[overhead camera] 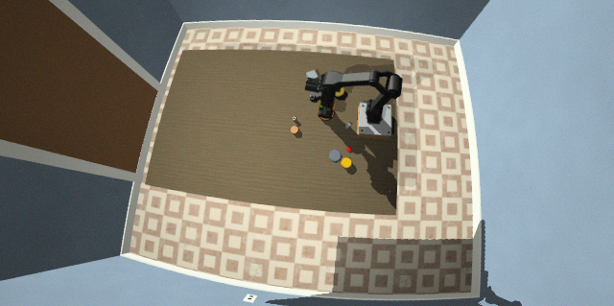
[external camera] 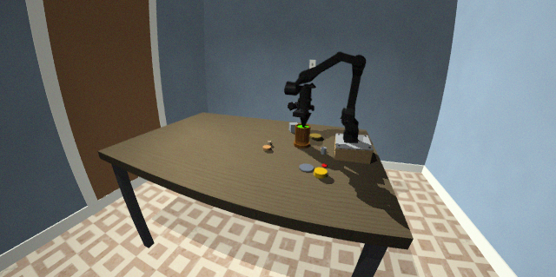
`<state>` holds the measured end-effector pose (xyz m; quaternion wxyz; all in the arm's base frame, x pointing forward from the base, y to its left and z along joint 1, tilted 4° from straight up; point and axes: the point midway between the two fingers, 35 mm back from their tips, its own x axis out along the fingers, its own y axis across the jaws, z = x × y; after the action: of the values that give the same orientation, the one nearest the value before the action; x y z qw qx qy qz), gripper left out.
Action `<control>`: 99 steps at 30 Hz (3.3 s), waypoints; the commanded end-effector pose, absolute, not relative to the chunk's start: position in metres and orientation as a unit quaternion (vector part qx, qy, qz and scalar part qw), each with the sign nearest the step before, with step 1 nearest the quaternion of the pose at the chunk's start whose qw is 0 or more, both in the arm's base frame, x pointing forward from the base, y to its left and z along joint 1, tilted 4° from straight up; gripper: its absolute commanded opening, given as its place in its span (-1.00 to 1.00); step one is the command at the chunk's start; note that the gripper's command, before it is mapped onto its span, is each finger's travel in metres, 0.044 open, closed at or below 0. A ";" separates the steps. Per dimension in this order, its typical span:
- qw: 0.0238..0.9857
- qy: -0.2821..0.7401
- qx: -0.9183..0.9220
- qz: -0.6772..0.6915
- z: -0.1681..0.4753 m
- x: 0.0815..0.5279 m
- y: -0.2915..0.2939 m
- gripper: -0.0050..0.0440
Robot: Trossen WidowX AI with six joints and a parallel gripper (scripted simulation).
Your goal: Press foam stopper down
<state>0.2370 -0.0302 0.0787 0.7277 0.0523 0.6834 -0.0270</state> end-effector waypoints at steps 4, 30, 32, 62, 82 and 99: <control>0.732 0.678 0.053 -0.028 0.081 0.238 -0.030 -0.80; 0.732 0.678 0.053 -0.028 0.078 0.238 -0.030 -0.80; 0.732 0.678 0.053 -0.028 0.078 0.238 -0.030 -0.80; 0.732 0.678 0.053 -0.028 0.075 0.238 -0.030 -0.80; 0.732 0.678 0.053 -0.028 0.073 0.238 -0.029 -0.80; 0.732 0.678 0.053 -0.028 0.072 0.238 -0.029 -0.80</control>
<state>0.2373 -0.0297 0.0712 0.7309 0.0521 0.6799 -0.0273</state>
